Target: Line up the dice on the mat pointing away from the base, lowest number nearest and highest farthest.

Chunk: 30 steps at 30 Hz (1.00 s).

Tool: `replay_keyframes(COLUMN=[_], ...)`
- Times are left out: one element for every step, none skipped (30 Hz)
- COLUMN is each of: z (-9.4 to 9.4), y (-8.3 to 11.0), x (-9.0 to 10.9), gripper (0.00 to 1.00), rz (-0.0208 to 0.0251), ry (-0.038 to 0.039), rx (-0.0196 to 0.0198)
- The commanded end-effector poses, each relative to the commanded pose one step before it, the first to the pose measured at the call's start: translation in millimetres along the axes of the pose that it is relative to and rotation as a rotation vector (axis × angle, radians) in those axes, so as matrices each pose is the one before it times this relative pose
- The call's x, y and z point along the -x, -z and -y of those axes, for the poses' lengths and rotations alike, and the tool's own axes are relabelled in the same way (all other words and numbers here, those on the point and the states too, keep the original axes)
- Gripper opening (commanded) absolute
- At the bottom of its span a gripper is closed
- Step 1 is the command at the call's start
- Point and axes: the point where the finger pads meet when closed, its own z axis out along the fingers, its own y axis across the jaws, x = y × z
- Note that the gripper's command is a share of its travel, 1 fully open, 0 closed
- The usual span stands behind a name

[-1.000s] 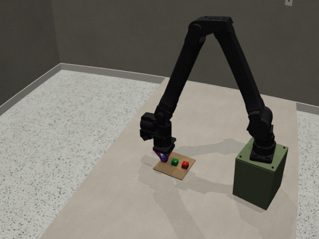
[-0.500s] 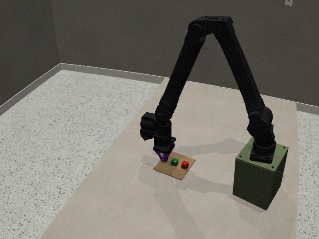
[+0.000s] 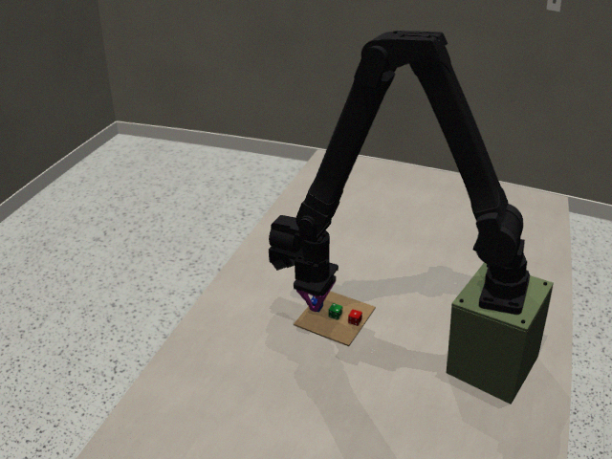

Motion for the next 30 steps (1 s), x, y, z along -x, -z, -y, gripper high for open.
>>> replay_keyframes(z=[4.81, 0.00, 0.00, 0.00, 0.00, 0.00, 0.00, -0.01, -0.02, -0.02, -0.03, -0.03, -0.04, -0.04, -0.04, -0.05, -0.05, -0.05, -0.04, -0.02, -0.01, 0.00, 0.00, 0.00, 0.00, 0.00, 0.00, 0.00, 0.00, 0.00], y=[6.86, 0.00, 0.00, 0.00, 0.00, 0.00, 0.00, -0.01, -0.01, -0.02, -0.03, -0.03, -0.03, -0.04, -0.04, -0.18, -0.29, -0.34, -0.31, -0.08, -0.01, 0.00, 0.00, 0.00, 0.00, 0.00, 0.00, 0.00, 0.00, 0.00], x=[18.00, 0.00, 0.00, 0.01, 0.00, 0.00, 0.03, 0.08, 0.14, 0.20, 0.25, 0.30, 0.33, 0.35, 0.35, -0.37, -0.92, -1.25, -1.18, -0.16, 0.08, 0.00, 0.00, 0.03, 0.00, 0.00, 0.00, 0.00, 0.00, 0.00], gripper=[0.20, 0.20, 0.20, 0.20, 0.20, 0.20, 0.20, 0.20, 0.20, 0.20, 0.20, 0.20, 0.20, 0.20, 0.20, 0.20, 0.20, 0.20, 0.20, 0.20, 0.20, 0.20, 0.20, 0.20, 0.20, 0.20, 0.20, 0.20, 0.20, 0.20], rz=[0.03600, 0.00000, 0.00000, 0.00000, 0.00000, 0.00000, 0.00000, 0.00001, 0.00001, 0.00001, 0.00001, 0.00002, 0.00002, 0.00002, 0.00002, -0.00113, -0.00199, -0.00246, -0.00226, -0.00048, 0.00000, 0.00000, 0.00000, 0.00000, 0.00000, 0.00000, 0.00000, 0.00000, 0.00000, 0.00000], ry=[-0.00273, 0.00000, 0.00000, 0.00000, 0.00000, 0.00000, 0.00000, 0.00000, 0.00000, 0.00001, 0.00001, 0.00001, 0.00001, 0.00001, 0.00001, 0.00004, 0.00006, 0.00007, 0.00006, 0.00002, 0.00000, 0.00000, 0.00000, 0.00000, 0.00000, 0.00000, 0.00000, 0.00000, 0.00000, 0.00000], rx=[-0.00202, 0.00000, 0.00000, 0.00000, 0.00000, 0.00000, 0.00000, 0.00000, 0.00000, 0.00001, 0.00001, 0.00001, 0.00001, 0.00001, 0.00001, 0.00002, 0.00003, 0.00003, 0.00003, 0.00001, 0.00000, 0.00000, 0.00000, 0.00000, 0.00000, 0.00000, 0.00000, 0.00000, 0.00000, 0.00000])
